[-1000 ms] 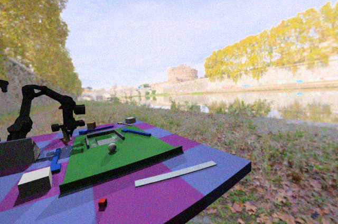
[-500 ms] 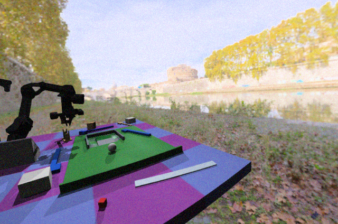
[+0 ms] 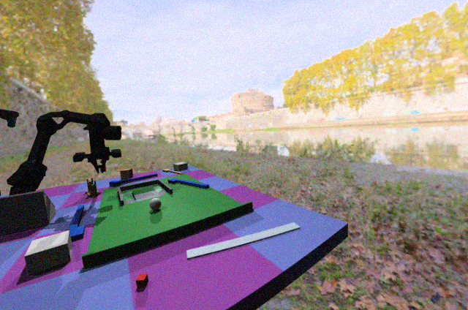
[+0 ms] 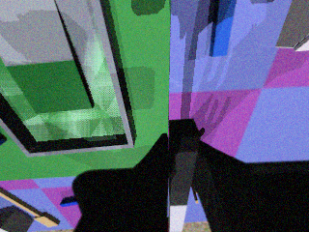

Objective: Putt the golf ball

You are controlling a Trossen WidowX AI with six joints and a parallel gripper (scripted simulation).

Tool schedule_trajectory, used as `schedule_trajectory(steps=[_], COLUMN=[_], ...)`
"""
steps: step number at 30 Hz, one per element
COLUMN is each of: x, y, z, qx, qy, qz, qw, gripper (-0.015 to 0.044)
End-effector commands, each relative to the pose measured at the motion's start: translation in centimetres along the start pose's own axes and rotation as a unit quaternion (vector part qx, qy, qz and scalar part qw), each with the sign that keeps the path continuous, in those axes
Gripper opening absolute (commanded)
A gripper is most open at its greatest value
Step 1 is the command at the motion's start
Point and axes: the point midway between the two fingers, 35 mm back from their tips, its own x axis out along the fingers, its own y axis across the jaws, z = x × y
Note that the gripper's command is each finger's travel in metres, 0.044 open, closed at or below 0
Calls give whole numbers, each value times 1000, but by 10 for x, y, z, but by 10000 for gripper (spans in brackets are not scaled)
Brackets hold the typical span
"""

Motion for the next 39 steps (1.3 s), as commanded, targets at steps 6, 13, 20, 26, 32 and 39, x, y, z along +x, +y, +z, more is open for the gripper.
schedule_trajectory(steps=[6, 13, 20, 26, 32, 39], x=[-19, -35, -49, -60, -69, -75], y=[20, 28, 29, 24, 14, -4], z=[50, 96, 144, 187, 229, 276], qx=[125, 234, 340, 426, 511, 599], qy=[-23, -40, -52, -60, -65, -67], qz=[19, 31, 43, 52, 60, 67], qw=[992, 971, 938, 901, 855, 795], gripper=[0, 0, 0, 0, 0, 0])
